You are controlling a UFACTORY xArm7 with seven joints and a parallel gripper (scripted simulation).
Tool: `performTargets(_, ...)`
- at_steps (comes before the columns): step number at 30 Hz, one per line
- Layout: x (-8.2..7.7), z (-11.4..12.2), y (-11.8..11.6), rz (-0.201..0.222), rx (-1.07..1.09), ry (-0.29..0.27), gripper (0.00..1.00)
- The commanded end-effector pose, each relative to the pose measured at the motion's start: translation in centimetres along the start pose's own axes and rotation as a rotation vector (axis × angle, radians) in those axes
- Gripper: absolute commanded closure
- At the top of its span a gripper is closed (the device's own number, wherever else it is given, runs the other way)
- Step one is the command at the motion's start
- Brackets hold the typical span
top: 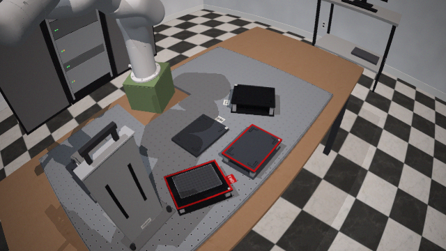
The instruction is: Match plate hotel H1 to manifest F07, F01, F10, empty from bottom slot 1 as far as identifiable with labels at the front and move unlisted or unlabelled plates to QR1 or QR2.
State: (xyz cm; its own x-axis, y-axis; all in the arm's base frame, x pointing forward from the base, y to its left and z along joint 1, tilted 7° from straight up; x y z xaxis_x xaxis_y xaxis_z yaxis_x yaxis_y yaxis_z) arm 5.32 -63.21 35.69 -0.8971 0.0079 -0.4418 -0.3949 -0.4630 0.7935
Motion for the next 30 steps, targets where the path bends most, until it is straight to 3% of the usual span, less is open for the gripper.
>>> performTargets(1, -0.4, 0.5, 0.7, 0.000, 0.002, 0.001, 0.00)
performTargets(5, -0.9, 1.2, 1.7, 0.000, 0.002, 0.001, 0.00)
performTargets(20, -0.9, 1.2, 1.7, 0.000, 0.002, 0.001, 0.00)
performTargets(22, -1.4, 2.0, 2.2, 0.024, -0.048, 0.037, 0.00)
performTargets(25, -2.0, 2.6, 2.9, 0.024, -0.048, 0.037, 0.00)
performTargets(30, -2.5, 5.1, 4.1, 0.050, -0.159, 0.094, 0.00)
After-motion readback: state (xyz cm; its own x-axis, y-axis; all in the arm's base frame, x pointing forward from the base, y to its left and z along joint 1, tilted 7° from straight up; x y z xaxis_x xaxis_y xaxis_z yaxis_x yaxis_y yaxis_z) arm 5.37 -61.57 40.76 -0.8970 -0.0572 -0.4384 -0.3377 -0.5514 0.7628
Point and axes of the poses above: the point where the finger pads meet when closed, its own x axis out along the fingers, its own y axis across the jaws, z = x × y, the point moved 8 cm from there along -x, back along the fingers, and after that the axes turned 11 degrees about -x, right-handed, at the moved point
